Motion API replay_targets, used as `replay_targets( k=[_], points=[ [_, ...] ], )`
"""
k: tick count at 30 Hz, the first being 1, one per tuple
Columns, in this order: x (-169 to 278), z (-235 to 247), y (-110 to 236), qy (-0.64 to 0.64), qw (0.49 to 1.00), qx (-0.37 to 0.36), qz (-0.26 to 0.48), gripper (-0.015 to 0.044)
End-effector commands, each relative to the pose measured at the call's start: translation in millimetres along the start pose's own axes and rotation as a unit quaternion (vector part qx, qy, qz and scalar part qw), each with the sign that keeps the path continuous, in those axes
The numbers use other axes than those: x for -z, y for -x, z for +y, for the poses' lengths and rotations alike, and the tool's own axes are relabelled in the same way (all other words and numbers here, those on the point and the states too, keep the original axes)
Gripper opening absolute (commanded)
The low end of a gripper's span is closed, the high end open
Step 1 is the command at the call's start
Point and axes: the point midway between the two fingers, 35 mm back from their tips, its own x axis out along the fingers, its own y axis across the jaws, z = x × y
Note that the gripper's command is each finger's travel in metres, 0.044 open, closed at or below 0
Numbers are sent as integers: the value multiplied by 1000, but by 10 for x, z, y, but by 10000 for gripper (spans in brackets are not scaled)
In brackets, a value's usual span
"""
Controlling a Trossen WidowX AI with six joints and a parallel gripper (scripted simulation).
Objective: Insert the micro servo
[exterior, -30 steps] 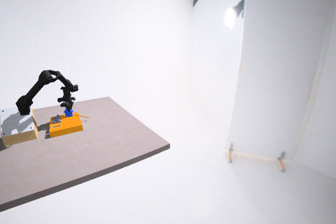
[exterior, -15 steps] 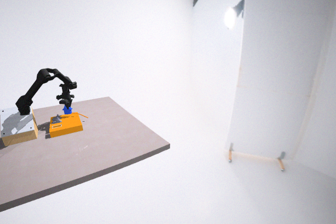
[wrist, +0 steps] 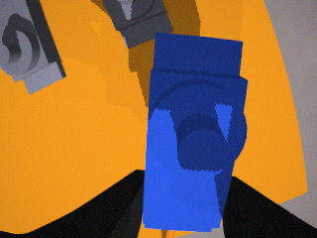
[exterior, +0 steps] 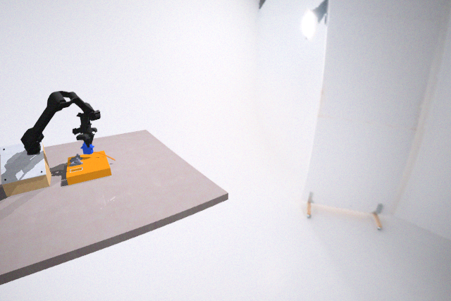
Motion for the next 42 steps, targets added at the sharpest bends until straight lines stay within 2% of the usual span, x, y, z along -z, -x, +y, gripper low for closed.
replay_targets(
  k=[1,28,34,42],
  points=[
    [-13,24,26,-4,1000,5,2,0],
    [612,1321,14,-3,1000,2,3,0],
    [628,1357,14,-20,1000,2,3,0],
    [628,1357,13,-148,989,2,3,0]
  ],
)
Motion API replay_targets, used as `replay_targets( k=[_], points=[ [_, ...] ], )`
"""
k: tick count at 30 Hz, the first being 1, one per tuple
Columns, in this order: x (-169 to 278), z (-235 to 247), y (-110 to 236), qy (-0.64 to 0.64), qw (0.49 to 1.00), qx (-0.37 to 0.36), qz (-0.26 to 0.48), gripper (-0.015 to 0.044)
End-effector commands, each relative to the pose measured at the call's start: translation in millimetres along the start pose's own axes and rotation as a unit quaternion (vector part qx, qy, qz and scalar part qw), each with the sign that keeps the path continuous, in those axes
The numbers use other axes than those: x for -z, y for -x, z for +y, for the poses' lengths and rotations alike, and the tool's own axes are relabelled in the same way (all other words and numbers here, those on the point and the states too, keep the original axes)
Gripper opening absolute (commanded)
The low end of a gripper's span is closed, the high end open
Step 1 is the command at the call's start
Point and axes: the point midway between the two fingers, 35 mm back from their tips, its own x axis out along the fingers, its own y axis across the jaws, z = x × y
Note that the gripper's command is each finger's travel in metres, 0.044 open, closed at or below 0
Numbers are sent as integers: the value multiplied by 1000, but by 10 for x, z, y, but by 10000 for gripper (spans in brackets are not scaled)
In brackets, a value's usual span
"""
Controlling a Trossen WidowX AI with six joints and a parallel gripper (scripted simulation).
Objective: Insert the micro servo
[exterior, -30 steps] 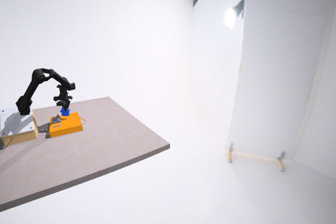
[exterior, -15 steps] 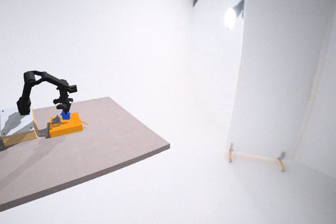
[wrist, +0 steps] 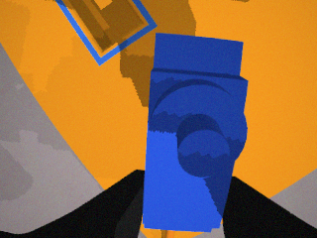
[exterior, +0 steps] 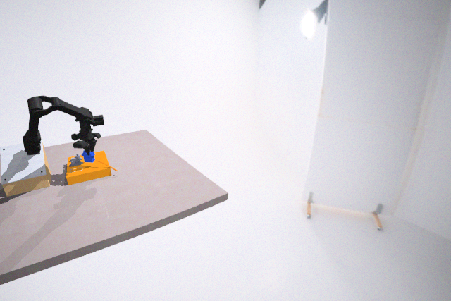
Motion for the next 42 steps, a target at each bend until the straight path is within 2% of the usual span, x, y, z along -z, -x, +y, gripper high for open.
replay_targets(
  k=[1,11,21,31,42],
  points=[
    [1,5,4,-63,998,-1,1,0],
    [2,5,4,-233,973,0,1,0],
    [2,5,4,-396,918,0,1,0],
    [2,5,4,-548,836,0,1,0],
    [2,5,4,-696,718,0,1,0]
  ],
)
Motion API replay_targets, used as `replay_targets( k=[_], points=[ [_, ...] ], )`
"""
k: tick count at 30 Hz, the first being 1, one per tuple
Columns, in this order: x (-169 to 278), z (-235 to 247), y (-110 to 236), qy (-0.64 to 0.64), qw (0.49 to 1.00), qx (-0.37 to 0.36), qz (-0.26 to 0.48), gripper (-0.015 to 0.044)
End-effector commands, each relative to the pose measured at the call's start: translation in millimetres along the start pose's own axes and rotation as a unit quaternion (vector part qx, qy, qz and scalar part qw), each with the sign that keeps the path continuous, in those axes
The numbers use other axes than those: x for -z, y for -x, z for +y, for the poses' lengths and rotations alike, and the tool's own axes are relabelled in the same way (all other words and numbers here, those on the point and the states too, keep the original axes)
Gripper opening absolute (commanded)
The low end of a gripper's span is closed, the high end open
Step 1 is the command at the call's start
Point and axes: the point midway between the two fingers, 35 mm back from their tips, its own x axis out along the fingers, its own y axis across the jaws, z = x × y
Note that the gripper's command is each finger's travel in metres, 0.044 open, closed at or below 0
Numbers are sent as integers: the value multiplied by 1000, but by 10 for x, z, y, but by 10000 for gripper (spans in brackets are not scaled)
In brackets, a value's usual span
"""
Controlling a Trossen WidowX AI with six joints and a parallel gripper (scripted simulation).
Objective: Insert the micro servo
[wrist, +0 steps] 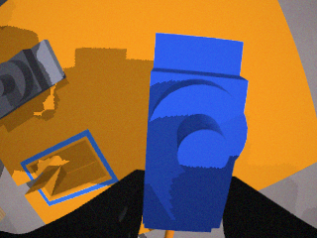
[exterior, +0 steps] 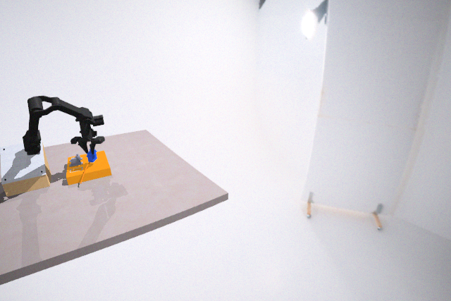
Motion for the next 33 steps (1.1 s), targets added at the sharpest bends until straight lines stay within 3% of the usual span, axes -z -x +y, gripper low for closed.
replay_targets(
  k=[1,13,26,33],
  points=[
    [4,-1,3,-67,998,1,1,0],
    [4,-1,3,-270,963,1,1,0],
    [4,-1,3,-478,878,1,0,0],
    [7,5,3,-500,866,1,0,0]
  ],
)
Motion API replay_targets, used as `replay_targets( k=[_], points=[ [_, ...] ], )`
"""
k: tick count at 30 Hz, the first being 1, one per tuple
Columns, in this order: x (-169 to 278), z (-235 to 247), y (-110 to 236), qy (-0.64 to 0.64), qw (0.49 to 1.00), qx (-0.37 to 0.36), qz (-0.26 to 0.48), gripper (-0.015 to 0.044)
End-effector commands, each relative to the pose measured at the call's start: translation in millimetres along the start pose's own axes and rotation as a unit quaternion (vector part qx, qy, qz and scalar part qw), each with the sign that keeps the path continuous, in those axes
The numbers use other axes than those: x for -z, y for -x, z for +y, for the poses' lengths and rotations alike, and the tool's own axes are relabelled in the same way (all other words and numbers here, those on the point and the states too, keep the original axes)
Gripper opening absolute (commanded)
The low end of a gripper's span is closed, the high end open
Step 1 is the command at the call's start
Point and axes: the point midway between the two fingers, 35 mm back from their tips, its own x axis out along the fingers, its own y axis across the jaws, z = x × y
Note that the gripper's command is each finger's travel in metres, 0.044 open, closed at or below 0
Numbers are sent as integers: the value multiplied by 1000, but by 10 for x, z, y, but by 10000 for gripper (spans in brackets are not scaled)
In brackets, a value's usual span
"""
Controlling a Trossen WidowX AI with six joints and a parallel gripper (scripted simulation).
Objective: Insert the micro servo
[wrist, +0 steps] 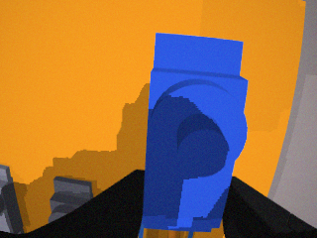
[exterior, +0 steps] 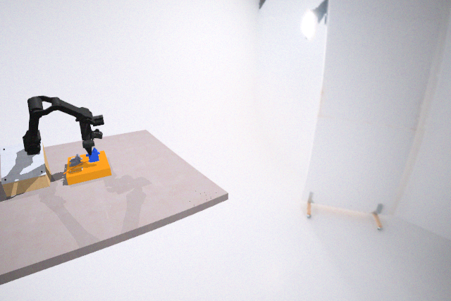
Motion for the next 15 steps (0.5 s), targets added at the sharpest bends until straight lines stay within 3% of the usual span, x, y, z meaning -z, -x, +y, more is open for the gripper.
replay_targets(
  k=[1,15],
  points=[
    [19,-3,3,-9,1000,1,0,0],
    [542,10,-1,-8,1000,1,1,0]
  ],
)
